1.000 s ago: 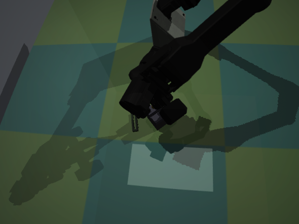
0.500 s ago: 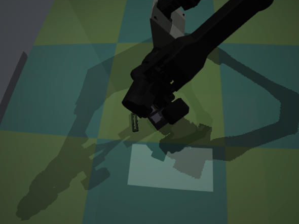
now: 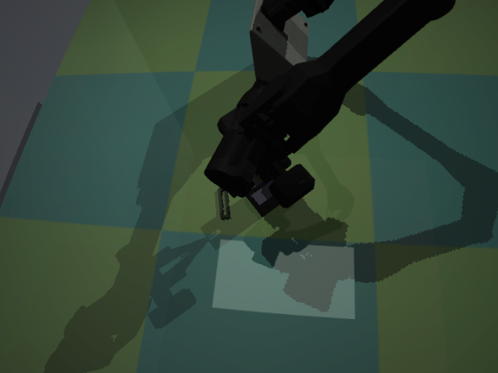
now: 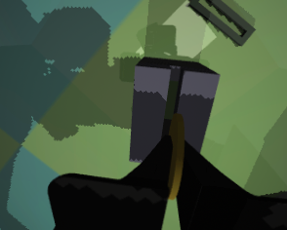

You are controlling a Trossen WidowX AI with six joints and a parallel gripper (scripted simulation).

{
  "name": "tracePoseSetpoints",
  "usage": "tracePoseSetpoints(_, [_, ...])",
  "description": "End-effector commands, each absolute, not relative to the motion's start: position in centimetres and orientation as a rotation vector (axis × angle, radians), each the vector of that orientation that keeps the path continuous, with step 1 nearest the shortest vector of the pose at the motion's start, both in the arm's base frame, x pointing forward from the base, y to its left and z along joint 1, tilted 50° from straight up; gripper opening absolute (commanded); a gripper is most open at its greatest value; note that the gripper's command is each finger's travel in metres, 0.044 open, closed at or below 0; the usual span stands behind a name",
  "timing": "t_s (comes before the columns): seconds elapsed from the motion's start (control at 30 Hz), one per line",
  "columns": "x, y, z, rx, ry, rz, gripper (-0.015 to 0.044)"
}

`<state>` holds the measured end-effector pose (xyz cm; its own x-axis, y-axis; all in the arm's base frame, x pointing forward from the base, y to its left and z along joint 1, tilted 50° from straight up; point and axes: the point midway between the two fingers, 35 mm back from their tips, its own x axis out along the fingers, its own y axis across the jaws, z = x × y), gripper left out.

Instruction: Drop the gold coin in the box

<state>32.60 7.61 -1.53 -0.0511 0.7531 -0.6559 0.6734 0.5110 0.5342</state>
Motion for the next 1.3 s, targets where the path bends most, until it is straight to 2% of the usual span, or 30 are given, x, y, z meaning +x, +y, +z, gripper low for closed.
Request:
tracePoseSetpoints(0.0, [32.5,7.8,-1.7,1.209,1.768,0.095,0.0])
tracePoseSetpoints(0.8, [32.5,8.9,-2.6,1.21,1.769,0.096,0.0])
tracePoseSetpoints(1.0, [32.5,8.7,-2.4,1.203,1.765,0.098,0.0157])
tracePoseSetpoints(1.27, [32.5,8.7,-2.4,1.203,1.765,0.098,0.0161])
